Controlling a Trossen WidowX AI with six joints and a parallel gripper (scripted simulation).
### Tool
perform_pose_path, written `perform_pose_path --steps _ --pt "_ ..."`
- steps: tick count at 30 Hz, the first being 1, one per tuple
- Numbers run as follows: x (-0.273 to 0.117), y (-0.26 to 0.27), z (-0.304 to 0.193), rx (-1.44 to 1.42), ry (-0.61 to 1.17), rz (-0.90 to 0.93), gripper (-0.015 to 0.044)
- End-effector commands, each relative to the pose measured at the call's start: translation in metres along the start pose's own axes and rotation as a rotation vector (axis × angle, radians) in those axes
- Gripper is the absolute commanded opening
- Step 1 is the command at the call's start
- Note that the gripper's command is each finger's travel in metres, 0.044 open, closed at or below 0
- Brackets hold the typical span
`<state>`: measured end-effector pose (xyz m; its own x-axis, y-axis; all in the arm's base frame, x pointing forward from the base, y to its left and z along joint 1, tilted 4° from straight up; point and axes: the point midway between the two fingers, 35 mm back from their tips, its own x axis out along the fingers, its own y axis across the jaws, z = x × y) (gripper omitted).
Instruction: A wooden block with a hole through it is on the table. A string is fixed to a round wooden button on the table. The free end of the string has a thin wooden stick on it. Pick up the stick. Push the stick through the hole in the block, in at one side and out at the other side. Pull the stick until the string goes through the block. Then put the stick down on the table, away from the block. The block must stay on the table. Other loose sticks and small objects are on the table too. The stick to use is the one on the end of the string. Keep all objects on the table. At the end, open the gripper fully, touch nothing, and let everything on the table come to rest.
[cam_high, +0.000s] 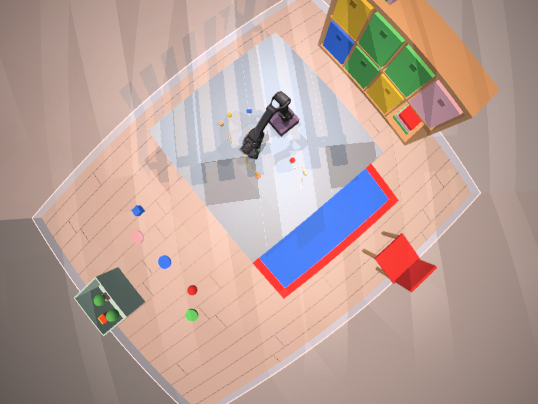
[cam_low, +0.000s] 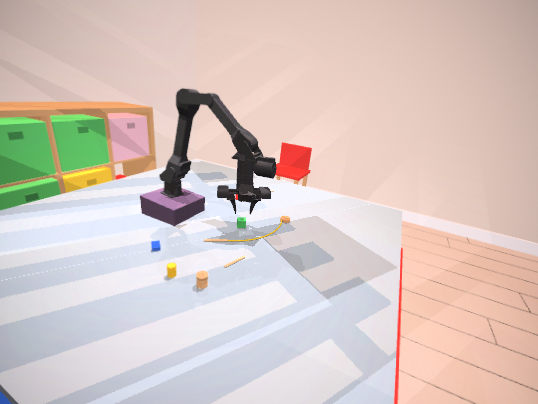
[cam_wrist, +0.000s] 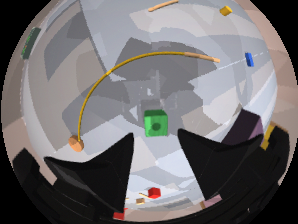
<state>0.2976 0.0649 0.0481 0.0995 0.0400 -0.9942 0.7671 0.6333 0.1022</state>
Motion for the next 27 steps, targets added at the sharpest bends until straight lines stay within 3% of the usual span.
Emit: perform_pose_path --steps 1,24,27 --pt "0.008 -0.002 0.000 0.005 -0.001 -0.009 0.0243" --pt "0.036 -0.004 -0.001 0.005 0.000 -0.010 0.0243" --pt "0.034 -0.003 -0.001 0.000 0.003 -0.005 0.0165"
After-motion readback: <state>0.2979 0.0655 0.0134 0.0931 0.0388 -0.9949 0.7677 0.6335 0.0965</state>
